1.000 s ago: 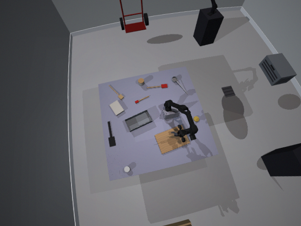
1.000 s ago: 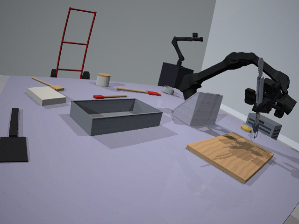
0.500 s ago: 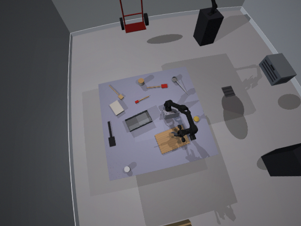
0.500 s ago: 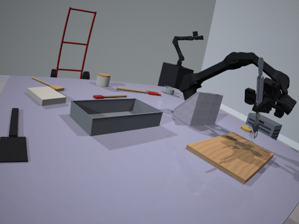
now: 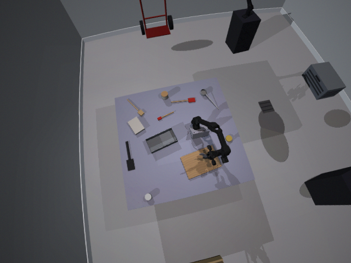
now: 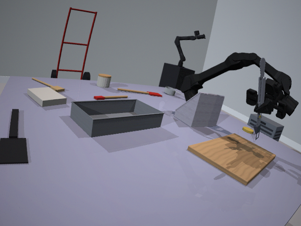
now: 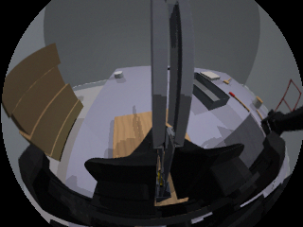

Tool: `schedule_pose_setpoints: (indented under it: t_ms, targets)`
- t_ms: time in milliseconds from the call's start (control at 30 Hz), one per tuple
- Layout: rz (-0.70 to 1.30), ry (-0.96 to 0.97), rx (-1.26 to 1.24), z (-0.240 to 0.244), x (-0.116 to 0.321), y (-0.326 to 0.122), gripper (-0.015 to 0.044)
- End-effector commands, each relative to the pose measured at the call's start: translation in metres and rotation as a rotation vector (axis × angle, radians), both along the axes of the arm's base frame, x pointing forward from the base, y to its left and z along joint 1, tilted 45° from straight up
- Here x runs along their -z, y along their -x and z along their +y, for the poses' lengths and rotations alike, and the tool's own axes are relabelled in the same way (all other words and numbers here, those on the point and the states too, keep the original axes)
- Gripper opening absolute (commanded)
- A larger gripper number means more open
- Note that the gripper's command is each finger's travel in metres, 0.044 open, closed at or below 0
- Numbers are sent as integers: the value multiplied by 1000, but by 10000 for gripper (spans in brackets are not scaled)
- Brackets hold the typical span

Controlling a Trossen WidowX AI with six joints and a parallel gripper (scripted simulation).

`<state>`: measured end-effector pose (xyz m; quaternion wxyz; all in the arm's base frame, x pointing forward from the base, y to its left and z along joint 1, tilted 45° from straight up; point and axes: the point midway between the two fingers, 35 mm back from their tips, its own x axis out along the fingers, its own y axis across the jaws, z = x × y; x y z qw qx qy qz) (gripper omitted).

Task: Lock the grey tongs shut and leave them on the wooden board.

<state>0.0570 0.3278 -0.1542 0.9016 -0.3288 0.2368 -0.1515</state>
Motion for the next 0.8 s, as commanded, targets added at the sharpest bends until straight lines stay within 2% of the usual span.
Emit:
schedule_pose_setpoints:
  t_ms: [0, 233, 767]
  targets:
    - [-9, -1, -10, 1, -1, -1, -150]
    - [100, 6, 161, -8, 1, -11, -150]
    - [575, -81, 687, -12, 2, -31, -150]
